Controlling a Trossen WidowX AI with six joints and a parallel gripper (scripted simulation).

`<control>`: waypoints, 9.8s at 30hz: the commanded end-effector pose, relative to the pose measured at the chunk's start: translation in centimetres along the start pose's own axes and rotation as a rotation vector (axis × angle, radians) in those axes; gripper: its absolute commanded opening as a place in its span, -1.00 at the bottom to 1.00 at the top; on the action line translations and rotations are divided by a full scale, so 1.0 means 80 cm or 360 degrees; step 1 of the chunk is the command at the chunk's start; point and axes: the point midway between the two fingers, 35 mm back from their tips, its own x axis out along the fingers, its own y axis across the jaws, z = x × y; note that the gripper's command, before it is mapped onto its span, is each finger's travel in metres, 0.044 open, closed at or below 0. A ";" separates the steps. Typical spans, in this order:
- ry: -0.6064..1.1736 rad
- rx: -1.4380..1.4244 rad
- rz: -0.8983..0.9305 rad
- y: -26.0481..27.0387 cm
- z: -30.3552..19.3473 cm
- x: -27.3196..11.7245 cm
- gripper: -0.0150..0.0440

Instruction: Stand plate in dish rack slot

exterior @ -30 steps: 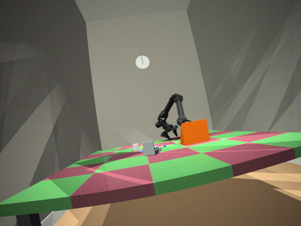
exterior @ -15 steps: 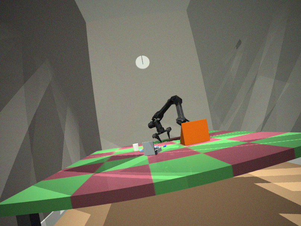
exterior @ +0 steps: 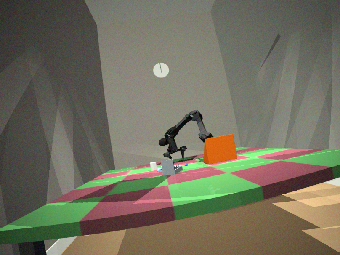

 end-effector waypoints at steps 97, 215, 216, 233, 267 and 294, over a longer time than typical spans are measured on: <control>-0.0175 -0.2342 0.0245 0.172 -0.296 -0.032 0.65; 0.0979 -0.2698 0.0943 0.049 -0.463 -0.110 -0.49; 0.0989 -0.2716 0.0981 0.049 -0.463 -0.108 -0.49; 0.0966 -0.2958 0.1702 0.058 -0.468 -0.084 -0.49; -0.0358 -0.3127 0.2948 0.073 -0.441 -0.057 -0.49; -0.1107 -0.3124 0.3044 0.080 -0.434 -0.052 -0.49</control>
